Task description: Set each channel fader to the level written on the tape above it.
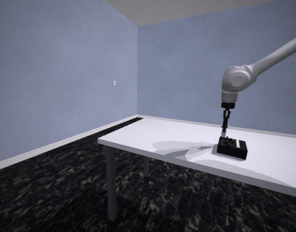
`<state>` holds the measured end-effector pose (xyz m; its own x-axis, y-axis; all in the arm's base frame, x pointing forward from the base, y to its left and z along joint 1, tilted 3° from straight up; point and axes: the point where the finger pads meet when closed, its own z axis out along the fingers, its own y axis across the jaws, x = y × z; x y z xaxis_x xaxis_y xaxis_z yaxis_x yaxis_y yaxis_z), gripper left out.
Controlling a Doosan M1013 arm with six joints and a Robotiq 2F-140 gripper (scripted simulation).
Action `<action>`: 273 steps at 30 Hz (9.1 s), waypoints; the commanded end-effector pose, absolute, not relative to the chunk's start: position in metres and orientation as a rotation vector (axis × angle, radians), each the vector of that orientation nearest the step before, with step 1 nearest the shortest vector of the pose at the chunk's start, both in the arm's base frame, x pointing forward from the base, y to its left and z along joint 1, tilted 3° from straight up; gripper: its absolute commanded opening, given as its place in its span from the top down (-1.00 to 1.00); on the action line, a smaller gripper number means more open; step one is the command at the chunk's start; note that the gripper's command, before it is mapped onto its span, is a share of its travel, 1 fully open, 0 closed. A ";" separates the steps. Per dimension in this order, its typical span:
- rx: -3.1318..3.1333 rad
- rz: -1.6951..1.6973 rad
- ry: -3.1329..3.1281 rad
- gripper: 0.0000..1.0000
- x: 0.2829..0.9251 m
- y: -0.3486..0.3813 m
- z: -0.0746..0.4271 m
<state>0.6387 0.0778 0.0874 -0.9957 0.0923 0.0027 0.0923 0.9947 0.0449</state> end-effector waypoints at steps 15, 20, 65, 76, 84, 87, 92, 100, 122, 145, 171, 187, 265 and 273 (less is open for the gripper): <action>-0.145 -0.071 -3.137 1.00 0.636 0.078 0.088; -0.145 -0.071 -3.137 1.00 0.633 0.078 0.088; -0.145 -0.071 -3.137 1.00 0.615 0.080 0.088; -0.145 -0.071 -3.137 1.00 0.615 0.080 0.088; -0.145 -0.071 -3.137 1.00 0.615 0.080 0.088; -0.145 -0.071 -3.137 1.00 0.615 0.080 0.088; -0.145 -0.071 -3.137 1.00 0.616 0.080 0.088; -0.145 -0.071 -3.137 1.00 0.619 0.080 0.088; -0.145 -0.071 -3.137 1.00 0.621 0.078 0.110; -0.145 -0.071 -3.137 1.00 0.621 0.078 0.127; 1.354 -0.055 -2.856 1.00 0.603 0.088 0.127; 2.490 0.014 -1.941 1.00 0.580 0.100 0.125; 3.183 -0.001 -0.147 1.00 0.570 0.105 0.118; 3.183 -0.001 -0.147 1.00 0.570 0.105 0.114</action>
<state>0.5695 0.1051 0.1147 0.9957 -0.0923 -0.0027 -0.0923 -0.9947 -0.0449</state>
